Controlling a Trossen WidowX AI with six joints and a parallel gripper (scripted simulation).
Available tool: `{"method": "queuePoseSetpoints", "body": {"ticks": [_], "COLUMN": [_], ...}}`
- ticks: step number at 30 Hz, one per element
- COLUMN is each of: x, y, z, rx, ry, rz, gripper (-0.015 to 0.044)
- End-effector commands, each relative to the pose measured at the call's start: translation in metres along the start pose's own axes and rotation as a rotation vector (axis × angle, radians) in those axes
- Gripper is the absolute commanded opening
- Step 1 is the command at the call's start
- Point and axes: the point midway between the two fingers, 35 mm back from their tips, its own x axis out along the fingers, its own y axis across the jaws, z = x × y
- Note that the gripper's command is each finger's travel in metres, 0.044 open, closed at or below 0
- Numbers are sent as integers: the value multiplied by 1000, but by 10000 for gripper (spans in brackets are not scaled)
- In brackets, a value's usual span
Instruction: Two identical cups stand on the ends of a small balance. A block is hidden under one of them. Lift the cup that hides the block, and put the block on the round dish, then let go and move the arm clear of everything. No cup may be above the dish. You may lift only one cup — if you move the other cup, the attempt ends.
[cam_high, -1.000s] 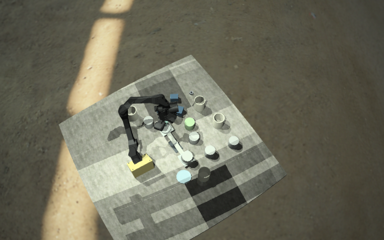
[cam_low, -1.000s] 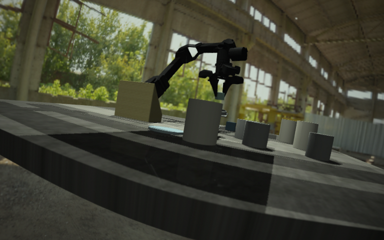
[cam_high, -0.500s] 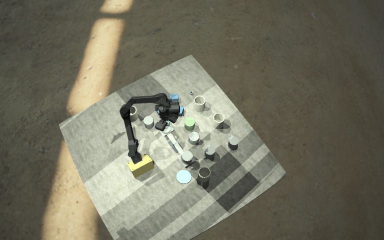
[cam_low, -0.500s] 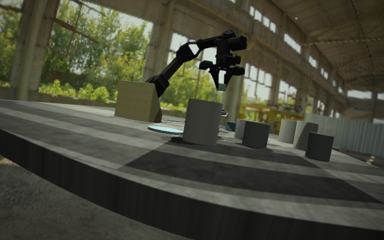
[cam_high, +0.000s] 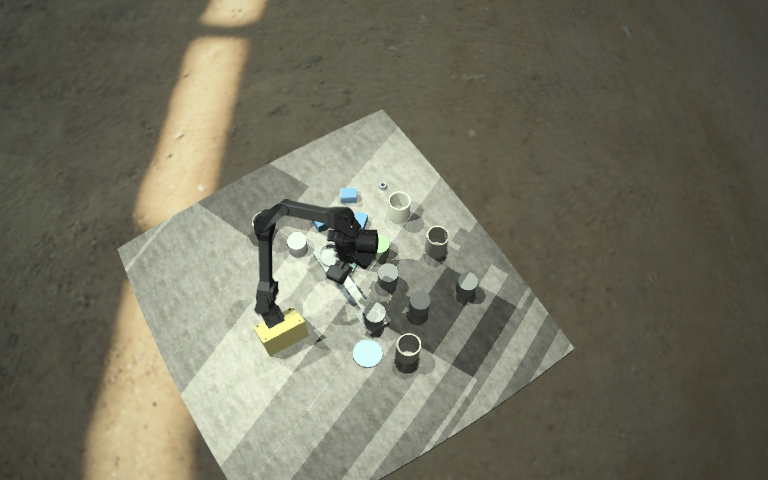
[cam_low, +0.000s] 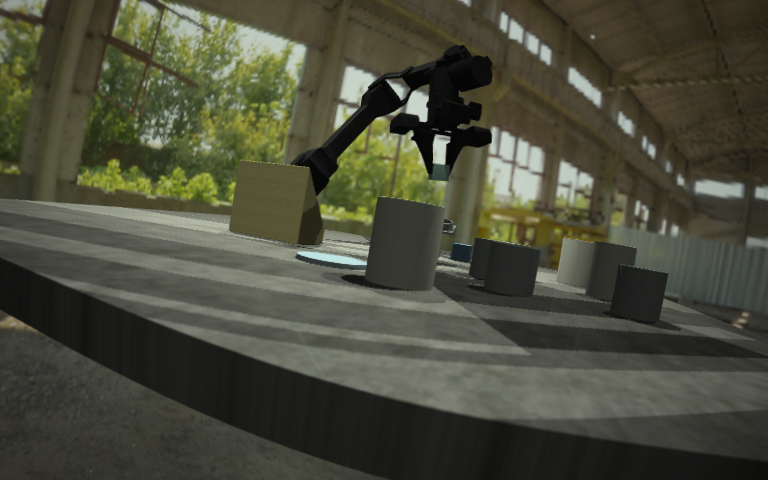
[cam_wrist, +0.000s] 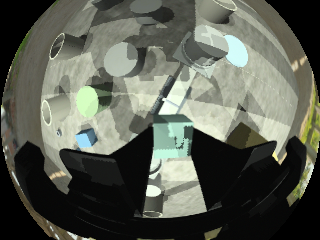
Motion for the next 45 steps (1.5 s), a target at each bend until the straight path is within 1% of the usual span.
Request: {"method": "queuePoseSetpoints", "body": {"ticks": [1, 24, 45], "x": [4, 39, 88], "y": [-13, -101, -194], "z": [20, 110, 158], "rx": [-7, -64, -128], "ry": [-6, 18, 69], "rz": [-9, -47, -58], "gripper": [0, 0, 0]}}
